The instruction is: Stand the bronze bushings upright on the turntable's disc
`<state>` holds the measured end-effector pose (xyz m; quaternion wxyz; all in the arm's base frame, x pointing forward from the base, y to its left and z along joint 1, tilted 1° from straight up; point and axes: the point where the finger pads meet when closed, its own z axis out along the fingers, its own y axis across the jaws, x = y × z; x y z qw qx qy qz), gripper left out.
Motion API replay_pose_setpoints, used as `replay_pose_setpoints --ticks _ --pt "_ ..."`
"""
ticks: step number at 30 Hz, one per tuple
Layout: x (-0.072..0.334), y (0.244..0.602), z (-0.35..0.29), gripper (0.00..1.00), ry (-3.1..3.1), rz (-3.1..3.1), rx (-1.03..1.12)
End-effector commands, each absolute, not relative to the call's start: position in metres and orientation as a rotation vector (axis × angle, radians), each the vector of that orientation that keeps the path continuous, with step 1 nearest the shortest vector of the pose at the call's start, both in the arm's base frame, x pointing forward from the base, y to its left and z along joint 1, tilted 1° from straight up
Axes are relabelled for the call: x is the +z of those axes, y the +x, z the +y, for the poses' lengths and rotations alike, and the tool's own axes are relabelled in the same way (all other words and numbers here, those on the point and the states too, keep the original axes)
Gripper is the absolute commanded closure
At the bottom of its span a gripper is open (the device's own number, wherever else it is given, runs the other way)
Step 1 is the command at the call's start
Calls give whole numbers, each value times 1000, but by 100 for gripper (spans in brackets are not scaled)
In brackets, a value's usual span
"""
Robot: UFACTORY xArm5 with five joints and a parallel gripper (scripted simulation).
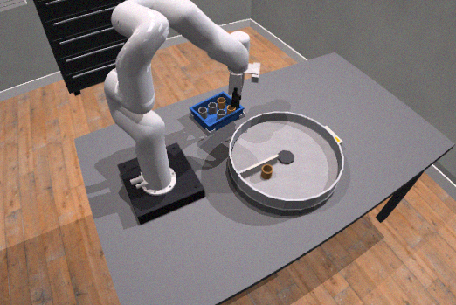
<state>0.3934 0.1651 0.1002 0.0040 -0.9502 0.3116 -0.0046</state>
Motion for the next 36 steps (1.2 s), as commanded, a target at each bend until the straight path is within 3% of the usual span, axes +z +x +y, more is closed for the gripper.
replay_pose_setpoints --ticks 1,36 --pt "99 400 210 52 -3051 722 -10" --pt "99 401 235 52 -3085 563 -11"
